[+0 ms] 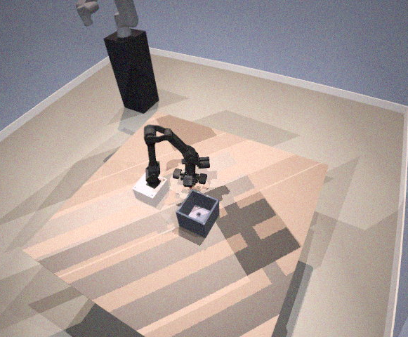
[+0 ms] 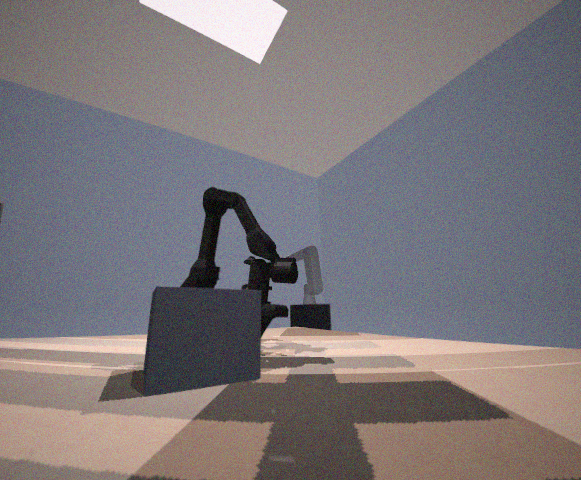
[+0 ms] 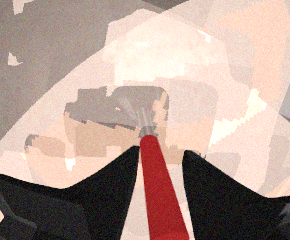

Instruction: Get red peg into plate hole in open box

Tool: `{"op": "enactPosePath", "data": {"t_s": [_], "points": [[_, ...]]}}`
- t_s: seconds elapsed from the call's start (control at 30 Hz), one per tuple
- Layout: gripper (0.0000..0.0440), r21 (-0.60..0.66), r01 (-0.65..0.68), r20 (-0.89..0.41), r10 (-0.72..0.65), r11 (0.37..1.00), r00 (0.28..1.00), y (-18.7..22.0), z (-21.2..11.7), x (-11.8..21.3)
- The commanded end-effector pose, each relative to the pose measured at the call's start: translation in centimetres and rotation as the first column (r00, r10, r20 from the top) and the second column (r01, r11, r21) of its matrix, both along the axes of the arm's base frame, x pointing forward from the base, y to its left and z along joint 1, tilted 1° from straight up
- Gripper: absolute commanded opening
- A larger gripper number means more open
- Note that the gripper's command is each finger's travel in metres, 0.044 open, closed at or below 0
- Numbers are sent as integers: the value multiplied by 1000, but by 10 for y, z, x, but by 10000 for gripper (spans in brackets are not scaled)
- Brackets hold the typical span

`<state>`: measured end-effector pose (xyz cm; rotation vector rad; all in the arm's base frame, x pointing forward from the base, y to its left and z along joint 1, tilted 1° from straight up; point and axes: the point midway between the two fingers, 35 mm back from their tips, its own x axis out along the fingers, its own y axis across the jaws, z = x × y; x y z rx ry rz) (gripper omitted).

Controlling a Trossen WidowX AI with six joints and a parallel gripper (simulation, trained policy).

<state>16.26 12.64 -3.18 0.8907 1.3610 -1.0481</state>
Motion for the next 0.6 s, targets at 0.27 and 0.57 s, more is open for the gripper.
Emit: {"op": "enactPosePath", "data": {"t_s": [0.27, 0.57], "points": [[0, 51, -33, 36, 31, 998, 999, 14, 0, 11], [0, 99, -8, 87, 0, 995, 996, 24, 20, 24]]}}
